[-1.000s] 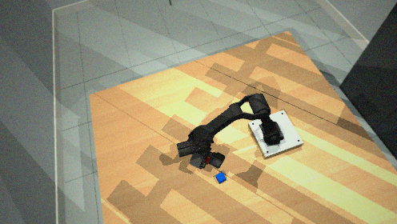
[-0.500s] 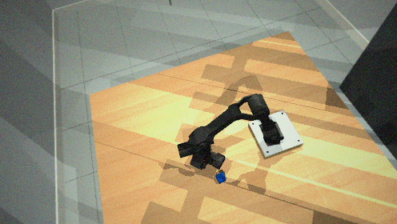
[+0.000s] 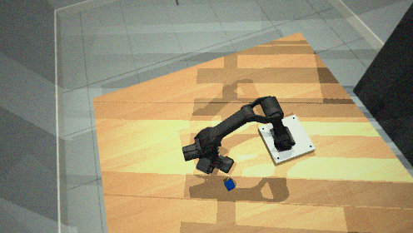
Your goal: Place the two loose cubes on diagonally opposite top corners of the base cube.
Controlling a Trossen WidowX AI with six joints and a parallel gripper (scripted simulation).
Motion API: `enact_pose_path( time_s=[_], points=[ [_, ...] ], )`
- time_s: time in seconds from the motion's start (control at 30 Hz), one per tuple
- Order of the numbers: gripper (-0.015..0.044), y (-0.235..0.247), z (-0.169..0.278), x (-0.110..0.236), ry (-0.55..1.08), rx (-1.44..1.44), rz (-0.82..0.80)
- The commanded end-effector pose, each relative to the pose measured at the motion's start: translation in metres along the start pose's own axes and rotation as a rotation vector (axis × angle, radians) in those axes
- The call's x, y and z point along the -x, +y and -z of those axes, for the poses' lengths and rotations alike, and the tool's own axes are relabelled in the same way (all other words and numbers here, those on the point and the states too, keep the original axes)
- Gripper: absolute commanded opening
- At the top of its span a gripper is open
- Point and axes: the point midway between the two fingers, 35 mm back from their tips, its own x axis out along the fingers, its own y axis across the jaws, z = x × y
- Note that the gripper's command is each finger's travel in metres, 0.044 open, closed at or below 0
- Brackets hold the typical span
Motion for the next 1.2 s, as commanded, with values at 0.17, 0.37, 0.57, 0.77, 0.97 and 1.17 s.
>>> enact_pose_path(
  time_s=[0.17,0.37,0.57,0.77,0.97,1.17],
  points=[
    [0.0105,-0.002,-0.001,0.033,-0.006,-0.004,0.003],
    [0.0105,-0.001,0.0,0.052,-0.006,-0.004,0.003],
    [0.0105,0.001,0.002,0.071,-0.006,-0.004,0.003],
    [0.0105,0.004,0.0,0.071,-0.006,-0.047,0.003],
    [0.0105,0.014,-0.008,0.066,-0.007,-0.216,0.001],
    [0.0105,0.025,-0.015,0.06,-0.008,-0.386,-0.001]
  ],
)
